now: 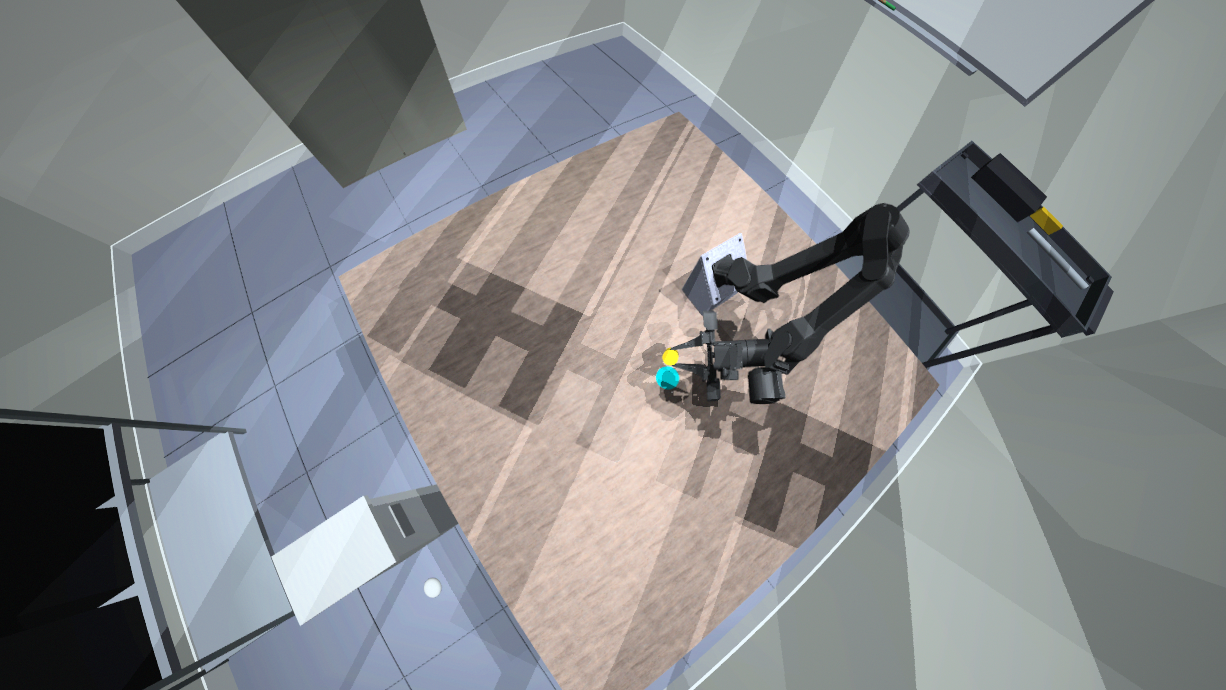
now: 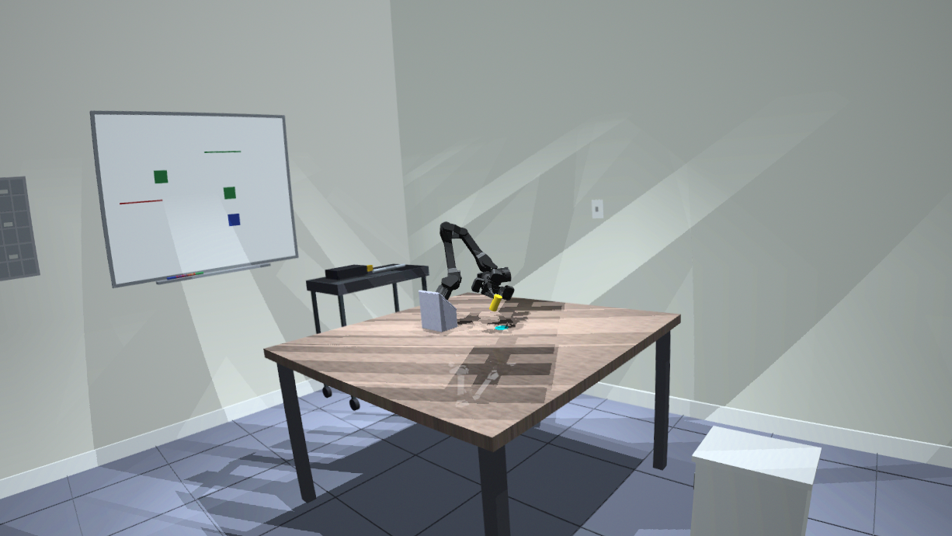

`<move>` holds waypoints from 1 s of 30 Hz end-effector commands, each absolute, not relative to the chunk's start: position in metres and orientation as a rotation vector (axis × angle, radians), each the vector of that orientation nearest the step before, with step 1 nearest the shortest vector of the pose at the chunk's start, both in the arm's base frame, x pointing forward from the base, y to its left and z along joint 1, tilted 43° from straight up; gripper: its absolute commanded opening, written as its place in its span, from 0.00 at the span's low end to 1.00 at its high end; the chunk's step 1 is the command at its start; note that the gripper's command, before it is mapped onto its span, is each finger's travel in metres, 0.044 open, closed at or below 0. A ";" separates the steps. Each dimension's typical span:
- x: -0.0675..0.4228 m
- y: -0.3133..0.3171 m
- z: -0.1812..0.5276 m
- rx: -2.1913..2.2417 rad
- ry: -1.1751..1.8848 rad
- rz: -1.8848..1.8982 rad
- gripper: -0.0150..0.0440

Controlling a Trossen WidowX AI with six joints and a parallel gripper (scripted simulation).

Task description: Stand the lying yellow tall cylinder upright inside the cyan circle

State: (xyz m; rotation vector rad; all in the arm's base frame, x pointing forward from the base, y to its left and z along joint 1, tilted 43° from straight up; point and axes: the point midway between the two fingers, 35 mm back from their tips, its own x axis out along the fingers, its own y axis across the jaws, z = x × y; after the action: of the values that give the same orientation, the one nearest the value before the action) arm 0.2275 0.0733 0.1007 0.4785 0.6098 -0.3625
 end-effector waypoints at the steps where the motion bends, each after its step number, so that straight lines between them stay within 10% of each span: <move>1: 0.227 0.073 0.104 0.499 0.575 -0.366 0.43; 30: 0.221 0.075 0.117 0.628 0.381 -0.356 0.43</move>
State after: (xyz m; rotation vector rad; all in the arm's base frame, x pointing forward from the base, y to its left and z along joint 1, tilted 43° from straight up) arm 0.2217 0.0756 0.1148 0.6072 0.4073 -0.3541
